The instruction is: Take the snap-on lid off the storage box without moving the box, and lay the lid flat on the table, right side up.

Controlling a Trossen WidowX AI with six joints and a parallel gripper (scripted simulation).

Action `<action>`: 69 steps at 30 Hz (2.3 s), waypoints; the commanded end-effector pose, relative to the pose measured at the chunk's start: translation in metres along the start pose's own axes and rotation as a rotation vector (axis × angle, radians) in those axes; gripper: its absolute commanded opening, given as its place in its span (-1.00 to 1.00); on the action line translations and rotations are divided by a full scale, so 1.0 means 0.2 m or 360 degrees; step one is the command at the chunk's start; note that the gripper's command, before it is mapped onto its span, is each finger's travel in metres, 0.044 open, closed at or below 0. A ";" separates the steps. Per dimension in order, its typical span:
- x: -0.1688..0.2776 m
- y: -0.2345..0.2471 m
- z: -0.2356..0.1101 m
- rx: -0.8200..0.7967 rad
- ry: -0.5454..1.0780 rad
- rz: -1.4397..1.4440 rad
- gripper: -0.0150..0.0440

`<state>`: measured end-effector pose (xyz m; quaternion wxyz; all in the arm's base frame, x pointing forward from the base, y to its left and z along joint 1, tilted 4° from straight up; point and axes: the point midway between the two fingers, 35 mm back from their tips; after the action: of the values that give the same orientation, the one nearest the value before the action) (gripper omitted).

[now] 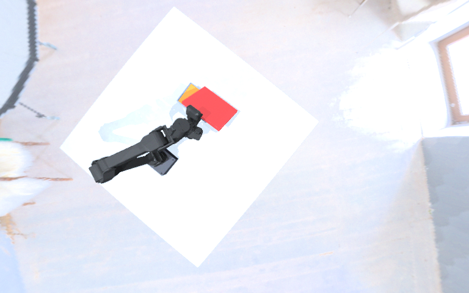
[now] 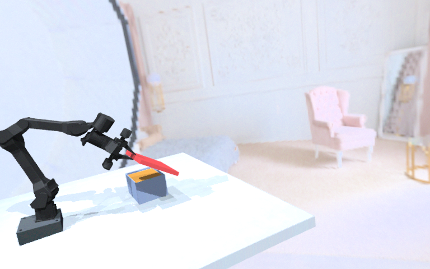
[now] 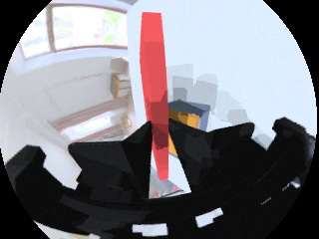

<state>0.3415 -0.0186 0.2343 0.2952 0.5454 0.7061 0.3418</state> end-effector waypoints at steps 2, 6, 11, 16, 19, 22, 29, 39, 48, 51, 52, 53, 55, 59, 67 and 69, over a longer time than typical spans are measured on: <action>-0.06 0.02 -0.01 -0.0022 0.0003 -0.0012 -0.49; -0.10 0.02 -0.01 -0.0022 0.0002 -0.0013 -0.49; -0.15 0.02 -0.02 -0.0022 0.0001 -0.0014 -0.49; -0.20 0.02 -0.02 -0.0022 0.0000 -0.0016 -0.49; -0.23 0.02 -0.02 -0.0021 0.0000 -0.0016 -0.49; -0.26 0.02 -0.02 -0.0021 -0.0001 -0.0017 -0.49; -0.33 0.01 -0.03 -0.0021 -0.0002 -0.0019 -0.49; -0.42 0.01 -0.04 -0.0020 -0.0004 -0.0021 -0.49; -0.51 0.00 -0.04 -0.0020 -0.0005 -0.0023 -0.49; -0.54 0.00 -0.04 -0.0020 -0.0006 -0.0023 -0.49; -0.55 0.00 -0.04 -0.0020 -0.0006 -0.0024 -0.49; -0.56 0.00 -0.05 -0.0019 -0.0006 -0.0024 -0.49; -0.58 0.00 -0.05 -0.0019 -0.0006 -0.0024 -0.49; -0.62 0.00 -0.05 -0.0019 -0.0007 -0.0025 -0.49; -0.70 0.00 -0.06 -0.0019 -0.0008 -0.0027 -0.49; -0.72 0.00 -0.06 -0.0019 -0.0008 -0.0027 -0.49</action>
<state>0.3631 -0.1536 0.2416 0.2980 0.5441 0.7074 0.3386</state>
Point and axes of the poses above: the point midway between the two fingers, 35 mm back from their tips, its own z axis out along the fingers, its own y axis across the jaws, x = y × z
